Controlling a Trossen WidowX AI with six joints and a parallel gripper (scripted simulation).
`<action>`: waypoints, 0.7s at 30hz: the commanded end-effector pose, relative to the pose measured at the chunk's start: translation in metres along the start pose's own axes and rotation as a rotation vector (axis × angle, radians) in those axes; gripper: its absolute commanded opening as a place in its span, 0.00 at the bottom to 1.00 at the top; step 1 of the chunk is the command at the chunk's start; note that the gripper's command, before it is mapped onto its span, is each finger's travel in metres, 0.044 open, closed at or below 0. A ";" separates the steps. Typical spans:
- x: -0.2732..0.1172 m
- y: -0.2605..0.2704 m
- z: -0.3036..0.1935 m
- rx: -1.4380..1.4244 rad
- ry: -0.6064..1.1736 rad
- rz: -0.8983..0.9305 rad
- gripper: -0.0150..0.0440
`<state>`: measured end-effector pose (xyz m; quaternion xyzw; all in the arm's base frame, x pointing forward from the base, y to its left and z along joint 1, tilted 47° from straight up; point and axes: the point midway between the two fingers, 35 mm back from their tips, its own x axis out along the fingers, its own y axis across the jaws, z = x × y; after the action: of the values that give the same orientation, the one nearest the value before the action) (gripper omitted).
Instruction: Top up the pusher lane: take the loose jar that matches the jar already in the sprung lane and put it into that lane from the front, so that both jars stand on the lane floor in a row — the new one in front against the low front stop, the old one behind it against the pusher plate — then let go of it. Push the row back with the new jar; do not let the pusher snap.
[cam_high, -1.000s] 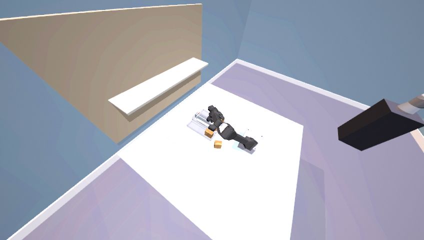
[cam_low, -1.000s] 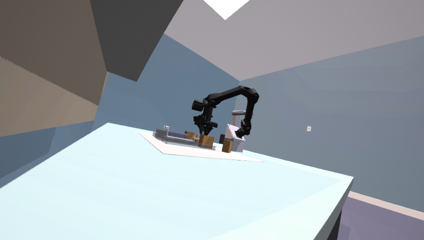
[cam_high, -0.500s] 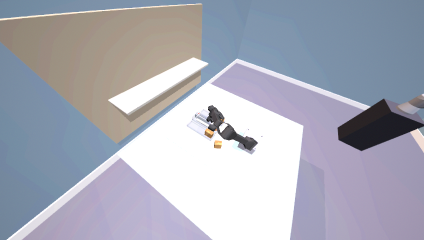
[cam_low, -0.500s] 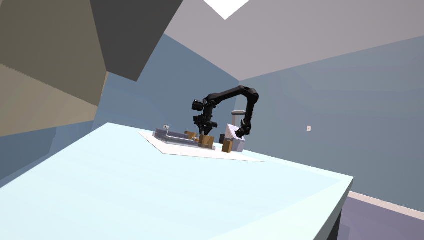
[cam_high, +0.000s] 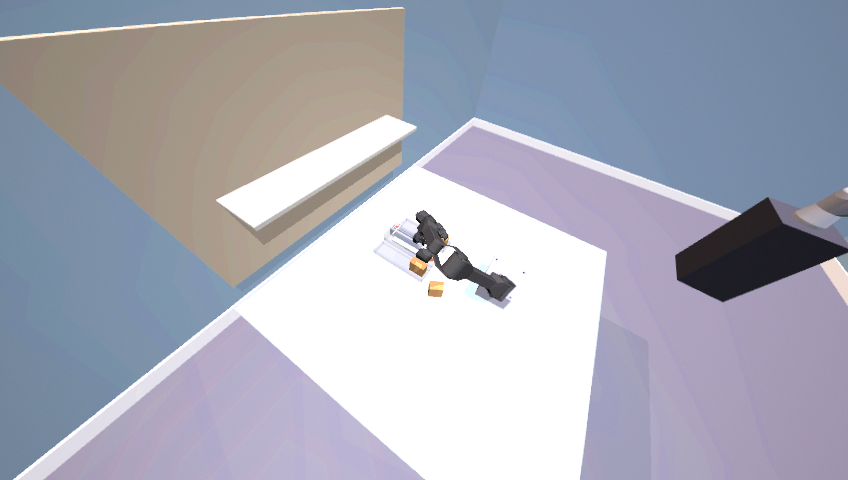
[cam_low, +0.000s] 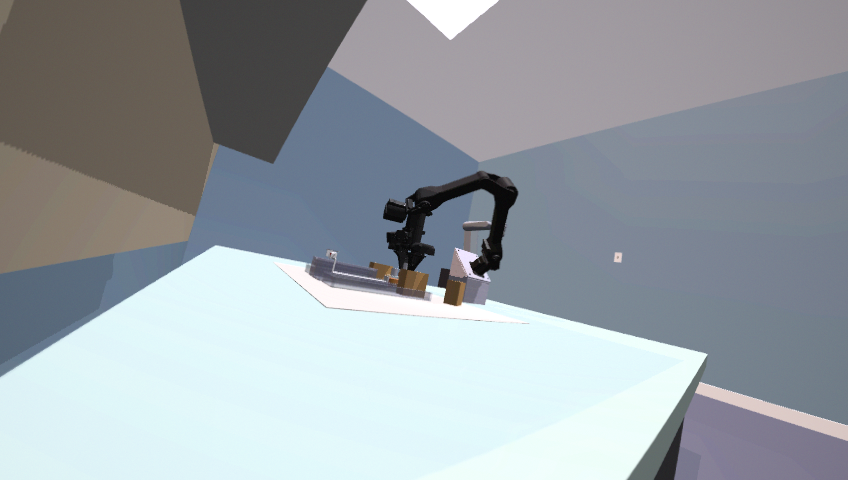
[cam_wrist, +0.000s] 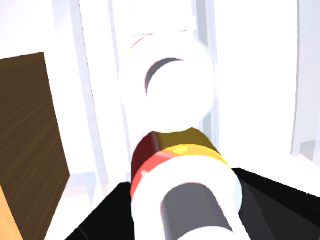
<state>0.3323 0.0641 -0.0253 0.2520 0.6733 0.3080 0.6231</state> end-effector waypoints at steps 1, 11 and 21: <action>-0.002 0.002 0.007 -0.011 -0.020 0.005 0.25; -0.002 0.002 0.008 -0.011 -0.020 0.005 0.25; 0.000 0.002 0.008 -0.011 -0.020 0.005 0.25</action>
<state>0.3344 0.0654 -0.0259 0.2520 0.6732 0.3078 0.6233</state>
